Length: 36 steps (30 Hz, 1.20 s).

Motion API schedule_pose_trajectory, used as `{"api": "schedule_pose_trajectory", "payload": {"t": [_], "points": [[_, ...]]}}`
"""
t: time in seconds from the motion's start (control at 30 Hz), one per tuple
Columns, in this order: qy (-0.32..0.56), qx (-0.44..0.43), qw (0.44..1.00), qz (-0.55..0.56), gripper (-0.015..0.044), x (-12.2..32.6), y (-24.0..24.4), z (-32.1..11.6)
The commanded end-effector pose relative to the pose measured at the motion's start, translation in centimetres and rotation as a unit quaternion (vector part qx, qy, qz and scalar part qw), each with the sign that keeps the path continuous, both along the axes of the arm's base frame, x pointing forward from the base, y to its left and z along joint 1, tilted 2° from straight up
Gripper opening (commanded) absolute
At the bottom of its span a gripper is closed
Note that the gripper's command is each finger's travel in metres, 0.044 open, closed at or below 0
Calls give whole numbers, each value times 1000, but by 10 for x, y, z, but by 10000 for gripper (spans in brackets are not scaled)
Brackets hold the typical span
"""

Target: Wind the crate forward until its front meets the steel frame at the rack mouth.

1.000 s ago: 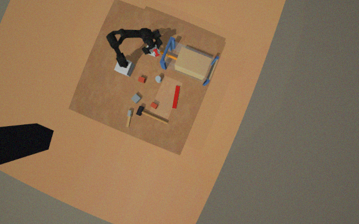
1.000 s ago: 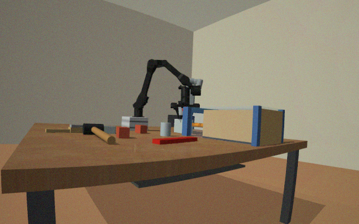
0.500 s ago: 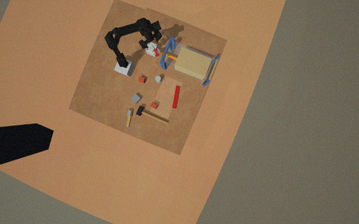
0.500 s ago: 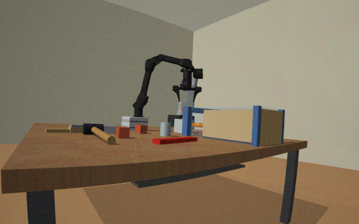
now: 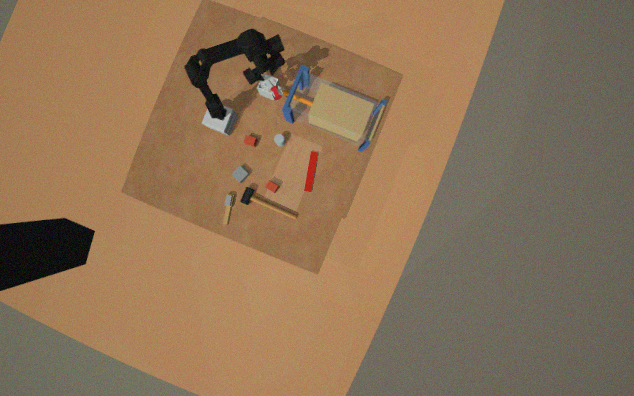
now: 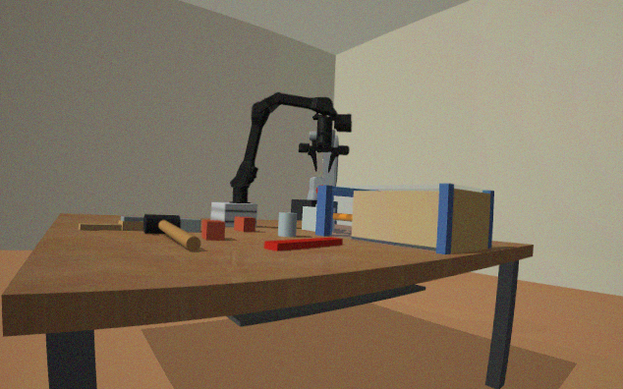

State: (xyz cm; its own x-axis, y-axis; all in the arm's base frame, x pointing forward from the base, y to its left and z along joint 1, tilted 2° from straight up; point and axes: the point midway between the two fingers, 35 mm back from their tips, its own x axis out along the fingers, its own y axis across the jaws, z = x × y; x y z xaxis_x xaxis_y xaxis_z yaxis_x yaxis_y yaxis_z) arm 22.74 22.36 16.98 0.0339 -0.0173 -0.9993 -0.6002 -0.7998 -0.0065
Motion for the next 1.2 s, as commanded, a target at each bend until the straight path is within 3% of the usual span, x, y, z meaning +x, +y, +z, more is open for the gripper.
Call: {"api": "schedule_pose_trajectory", "payload": {"t": [0.0,0.17,1.17], "points": [[2,1,1000,1,125,0,1,0],[2,1,1000,1,0,0,1,0],[2,1,1000,1,0,0,1,0]]}}
